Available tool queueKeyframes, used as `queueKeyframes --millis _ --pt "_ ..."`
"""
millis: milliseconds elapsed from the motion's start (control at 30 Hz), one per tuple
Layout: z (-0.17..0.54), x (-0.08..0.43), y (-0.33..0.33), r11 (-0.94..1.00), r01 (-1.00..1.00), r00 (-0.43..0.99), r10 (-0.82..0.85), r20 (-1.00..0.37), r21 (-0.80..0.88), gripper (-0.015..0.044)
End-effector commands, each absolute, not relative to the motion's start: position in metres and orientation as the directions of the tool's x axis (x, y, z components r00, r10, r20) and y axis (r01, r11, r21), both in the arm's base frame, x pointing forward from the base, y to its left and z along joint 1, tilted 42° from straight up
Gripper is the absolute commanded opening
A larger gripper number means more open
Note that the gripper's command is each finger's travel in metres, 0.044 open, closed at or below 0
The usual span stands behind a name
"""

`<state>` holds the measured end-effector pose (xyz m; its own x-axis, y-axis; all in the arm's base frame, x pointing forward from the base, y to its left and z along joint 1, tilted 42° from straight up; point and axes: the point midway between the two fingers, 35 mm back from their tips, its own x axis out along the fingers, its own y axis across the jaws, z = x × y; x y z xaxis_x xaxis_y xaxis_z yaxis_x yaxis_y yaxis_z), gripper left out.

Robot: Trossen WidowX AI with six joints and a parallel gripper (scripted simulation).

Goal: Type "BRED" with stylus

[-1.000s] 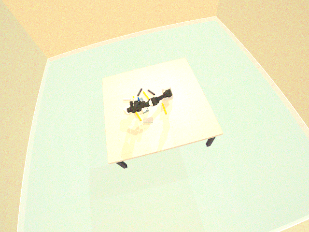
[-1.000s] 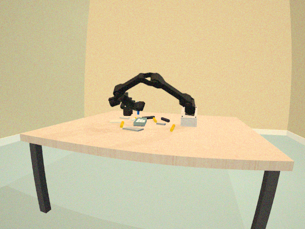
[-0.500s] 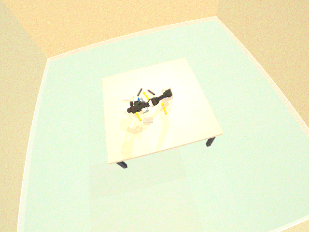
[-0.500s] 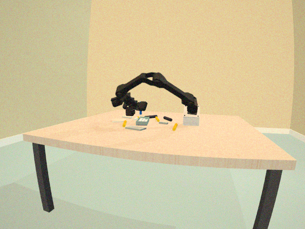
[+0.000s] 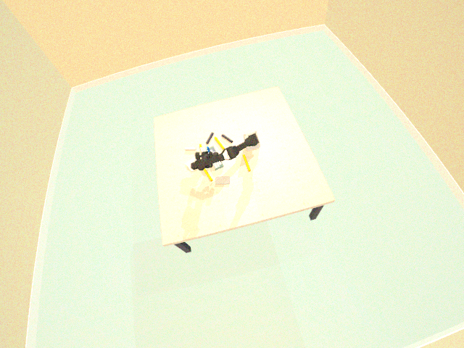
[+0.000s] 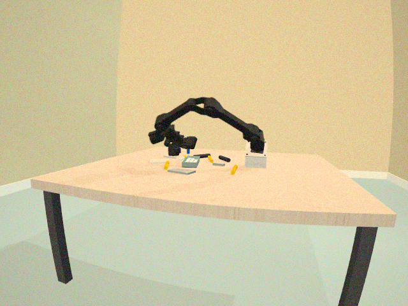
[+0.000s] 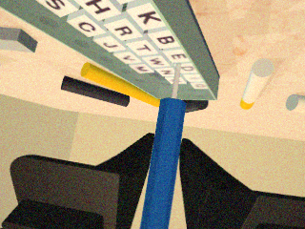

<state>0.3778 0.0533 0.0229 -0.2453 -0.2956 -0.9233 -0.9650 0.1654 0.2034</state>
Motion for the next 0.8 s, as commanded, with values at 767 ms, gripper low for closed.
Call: queueKeyframes --millis 767 --pt "0.0168 0.3773 0.0578 0.169 -0.964 -0.248 -0.293 -0.924 0.205 0.0081"
